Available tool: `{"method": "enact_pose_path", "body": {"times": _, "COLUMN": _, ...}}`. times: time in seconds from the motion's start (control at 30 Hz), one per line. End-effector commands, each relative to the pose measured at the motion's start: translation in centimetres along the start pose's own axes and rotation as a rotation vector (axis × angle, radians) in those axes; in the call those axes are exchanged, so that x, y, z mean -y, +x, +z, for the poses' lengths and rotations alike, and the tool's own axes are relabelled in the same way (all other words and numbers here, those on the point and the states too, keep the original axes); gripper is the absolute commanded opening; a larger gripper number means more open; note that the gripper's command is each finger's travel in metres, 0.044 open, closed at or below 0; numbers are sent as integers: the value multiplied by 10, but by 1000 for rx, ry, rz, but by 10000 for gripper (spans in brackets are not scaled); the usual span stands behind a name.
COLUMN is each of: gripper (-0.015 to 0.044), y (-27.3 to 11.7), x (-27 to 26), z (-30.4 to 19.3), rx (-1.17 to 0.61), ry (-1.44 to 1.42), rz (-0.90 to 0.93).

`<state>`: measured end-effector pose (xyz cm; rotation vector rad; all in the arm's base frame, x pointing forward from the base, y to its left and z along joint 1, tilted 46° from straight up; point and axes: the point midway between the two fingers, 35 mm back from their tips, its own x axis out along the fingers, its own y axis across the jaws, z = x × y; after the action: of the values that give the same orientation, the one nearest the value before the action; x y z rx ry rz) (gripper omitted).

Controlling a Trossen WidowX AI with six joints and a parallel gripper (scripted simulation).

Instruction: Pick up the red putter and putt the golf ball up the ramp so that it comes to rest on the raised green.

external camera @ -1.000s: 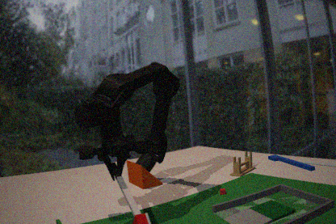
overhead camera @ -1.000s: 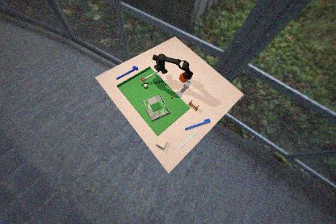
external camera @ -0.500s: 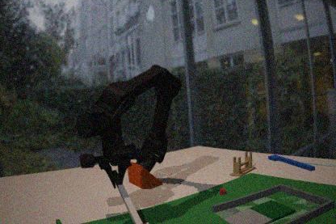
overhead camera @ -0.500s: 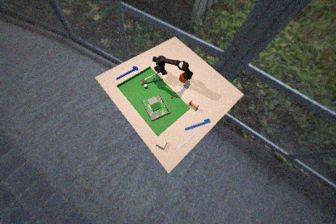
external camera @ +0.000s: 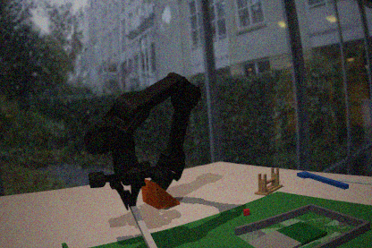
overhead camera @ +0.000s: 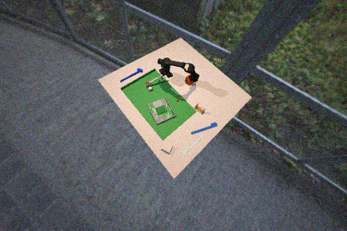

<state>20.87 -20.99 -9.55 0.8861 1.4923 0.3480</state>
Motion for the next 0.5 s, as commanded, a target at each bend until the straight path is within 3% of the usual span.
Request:
{"method": "enact_pose_path", "body": {"times": 0.0, "gripper": 0, "y": 0, "x": 7, "z": 0, "rx": 3, "ry": 1, "rz": 0}}
{"method": "enact_pose_path", "body": {"times": 0.47, "gripper": 0, "y": 2, "x": 27, "z": 0, "rx": 9, "ry": 10, "rz": 3}}
